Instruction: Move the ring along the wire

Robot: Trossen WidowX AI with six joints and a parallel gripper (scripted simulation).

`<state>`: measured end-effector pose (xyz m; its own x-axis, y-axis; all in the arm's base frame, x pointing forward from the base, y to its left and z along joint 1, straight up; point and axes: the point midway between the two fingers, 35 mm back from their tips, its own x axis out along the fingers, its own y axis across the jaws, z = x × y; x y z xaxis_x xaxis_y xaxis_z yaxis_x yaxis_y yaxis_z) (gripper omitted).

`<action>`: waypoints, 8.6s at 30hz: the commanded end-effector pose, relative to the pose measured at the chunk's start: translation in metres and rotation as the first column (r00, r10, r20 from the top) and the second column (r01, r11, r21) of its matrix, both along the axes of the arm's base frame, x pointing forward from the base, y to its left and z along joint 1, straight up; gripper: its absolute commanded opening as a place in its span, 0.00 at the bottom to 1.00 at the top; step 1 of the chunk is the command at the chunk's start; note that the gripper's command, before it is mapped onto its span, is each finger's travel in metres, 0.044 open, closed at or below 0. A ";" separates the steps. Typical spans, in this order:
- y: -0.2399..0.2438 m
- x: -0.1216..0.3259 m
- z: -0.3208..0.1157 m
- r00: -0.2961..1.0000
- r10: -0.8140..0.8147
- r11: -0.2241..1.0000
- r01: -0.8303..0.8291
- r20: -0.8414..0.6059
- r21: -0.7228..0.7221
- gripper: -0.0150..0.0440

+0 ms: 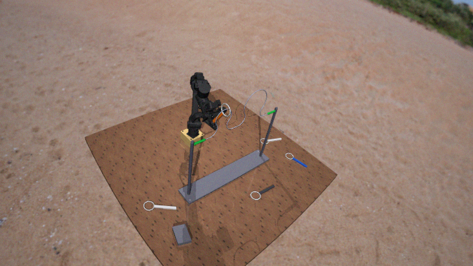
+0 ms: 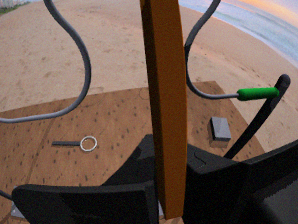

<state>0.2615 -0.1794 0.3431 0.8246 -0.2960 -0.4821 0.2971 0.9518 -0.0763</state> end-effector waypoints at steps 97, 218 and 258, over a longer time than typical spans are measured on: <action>-0.067 -0.019 0.093 0.936 -0.312 -0.314 -0.261 -0.161 -0.913 0.00; 0.108 0.028 -0.136 0.998 -0.052 0.996 0.050 0.026 0.072 0.00; 0.223 0.056 -0.083 0.981 -0.113 0.672 -0.044 0.161 0.739 0.00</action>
<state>0.3142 0.0347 0.2526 0.9082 0.0255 -0.4178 0.2784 0.7086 0.6484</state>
